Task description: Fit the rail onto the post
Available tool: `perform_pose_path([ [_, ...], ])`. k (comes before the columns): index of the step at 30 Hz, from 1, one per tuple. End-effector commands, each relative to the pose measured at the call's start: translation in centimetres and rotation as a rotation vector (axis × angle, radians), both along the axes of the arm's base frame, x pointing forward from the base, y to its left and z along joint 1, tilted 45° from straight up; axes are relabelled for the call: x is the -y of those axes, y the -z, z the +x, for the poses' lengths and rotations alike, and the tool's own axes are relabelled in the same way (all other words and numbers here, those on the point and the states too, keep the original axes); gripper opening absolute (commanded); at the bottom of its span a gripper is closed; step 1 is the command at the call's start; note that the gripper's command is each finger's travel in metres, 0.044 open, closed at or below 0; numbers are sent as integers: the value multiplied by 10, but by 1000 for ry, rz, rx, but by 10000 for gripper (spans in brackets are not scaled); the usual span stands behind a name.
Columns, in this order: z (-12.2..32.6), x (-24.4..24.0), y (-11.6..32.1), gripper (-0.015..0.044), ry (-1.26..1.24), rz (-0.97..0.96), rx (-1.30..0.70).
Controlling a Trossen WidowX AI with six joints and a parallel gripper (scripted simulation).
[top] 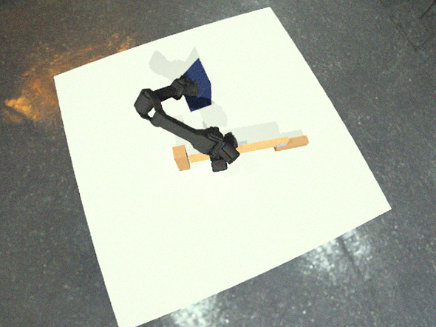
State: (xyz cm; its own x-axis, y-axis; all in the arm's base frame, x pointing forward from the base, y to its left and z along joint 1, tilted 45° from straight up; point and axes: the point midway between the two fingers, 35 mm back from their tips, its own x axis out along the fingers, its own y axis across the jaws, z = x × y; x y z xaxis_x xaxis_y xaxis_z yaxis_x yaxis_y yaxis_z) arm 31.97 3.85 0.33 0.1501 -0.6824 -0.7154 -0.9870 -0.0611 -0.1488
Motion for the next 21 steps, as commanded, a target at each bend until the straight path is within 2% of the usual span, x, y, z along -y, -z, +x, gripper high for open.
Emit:
perform_pose_path([
  [1, 0, 1, -3, 0, -4, -1, 6],
  [21, 0, 5, -8, 0, -4, -1, 5],
])
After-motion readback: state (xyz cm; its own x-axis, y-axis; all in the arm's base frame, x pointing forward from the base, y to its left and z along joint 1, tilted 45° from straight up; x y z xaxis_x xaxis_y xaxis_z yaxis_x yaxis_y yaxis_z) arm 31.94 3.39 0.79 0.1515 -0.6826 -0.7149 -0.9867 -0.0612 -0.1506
